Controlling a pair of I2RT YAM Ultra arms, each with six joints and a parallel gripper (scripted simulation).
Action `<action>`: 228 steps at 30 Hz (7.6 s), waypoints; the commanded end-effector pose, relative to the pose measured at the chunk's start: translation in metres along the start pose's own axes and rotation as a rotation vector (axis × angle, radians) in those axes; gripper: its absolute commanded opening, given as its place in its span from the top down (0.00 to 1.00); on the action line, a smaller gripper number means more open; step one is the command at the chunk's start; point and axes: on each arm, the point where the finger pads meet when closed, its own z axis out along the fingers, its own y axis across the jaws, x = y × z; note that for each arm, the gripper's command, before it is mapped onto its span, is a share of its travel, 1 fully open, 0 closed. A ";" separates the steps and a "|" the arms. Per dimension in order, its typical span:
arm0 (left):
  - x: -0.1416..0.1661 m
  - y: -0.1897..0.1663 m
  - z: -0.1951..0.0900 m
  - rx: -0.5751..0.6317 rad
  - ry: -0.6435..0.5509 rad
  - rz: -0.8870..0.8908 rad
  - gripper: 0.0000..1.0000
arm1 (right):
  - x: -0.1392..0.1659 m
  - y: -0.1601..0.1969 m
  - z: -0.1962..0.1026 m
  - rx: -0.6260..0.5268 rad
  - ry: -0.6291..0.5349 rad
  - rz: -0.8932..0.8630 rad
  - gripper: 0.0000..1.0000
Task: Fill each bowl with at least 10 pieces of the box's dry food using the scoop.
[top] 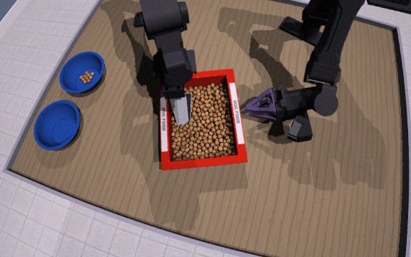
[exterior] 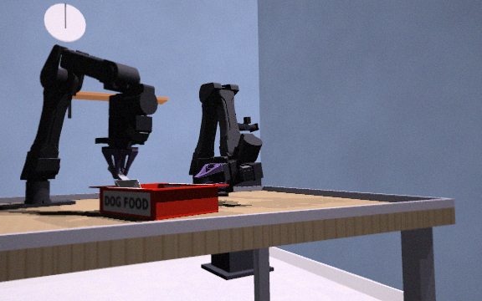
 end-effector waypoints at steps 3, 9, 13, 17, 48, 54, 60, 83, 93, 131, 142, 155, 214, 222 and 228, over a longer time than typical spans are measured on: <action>-0.003 -0.005 0.009 0.012 -0.001 0.030 0.74 | -0.006 0.005 -0.016 -0.008 -0.046 -0.009 1.00; -0.006 -0.009 0.018 0.018 -0.003 0.043 0.74 | -0.006 0.005 -0.016 -0.008 -0.046 -0.009 1.00; -0.006 -0.009 0.023 0.019 -0.003 0.045 0.74 | -0.006 0.005 -0.016 -0.008 -0.046 -0.009 1.00; -0.007 -0.009 0.026 0.019 -0.004 0.045 0.74 | -0.006 0.005 -0.016 -0.008 -0.046 -0.009 1.00; -0.006 -0.028 0.036 0.024 -0.005 0.050 0.74 | -0.014 0.004 -0.005 -0.004 0.023 0.002 1.00; -0.003 -0.037 0.040 0.029 0.009 0.052 0.74 | -0.021 0.002 -0.015 0.000 -0.044 -0.015 1.00; -0.004 -0.051 0.041 0.048 0.008 0.087 0.74 | -0.012 -0.002 -0.007 -0.031 -0.011 -0.014 1.00; -0.003 -0.060 0.043 0.049 0.007 0.098 0.74 | -0.010 -0.011 -0.017 -0.086 -0.008 -0.006 1.00; -0.003 -0.071 0.046 0.054 0.006 0.097 0.74 | -0.011 -0.020 -0.011 -0.147 -0.018 -0.016 1.00; -0.001 -0.069 0.048 -0.019 0.007 0.066 1.00 | -0.014 -0.032 -0.009 -0.248 0.022 -0.025 1.00; -0.001 -0.080 0.051 -0.052 0.007 0.075 1.00 | -0.015 -0.036 -0.011 -0.285 0.014 -0.018 1.00; 0.000 -0.087 0.054 -0.086 0.004 0.075 1.00 | -0.013 -0.041 -0.012 -0.314 0.006 -0.016 1.00; -0.011 -0.104 0.048 -0.055 -0.021 0.121 1.00 | -0.039 -0.033 0.001 -0.312 -0.151 -0.001 1.00; -0.011 -0.104 0.048 -0.055 -0.021 0.121 1.00 | -0.044 -0.028 0.004 -0.314 -0.181 -0.003 1.00; -0.011 -0.104 0.048 -0.055 -0.022 0.121 1.00 | -0.047 -0.033 0.005 -0.313 -0.205 0.012 1.00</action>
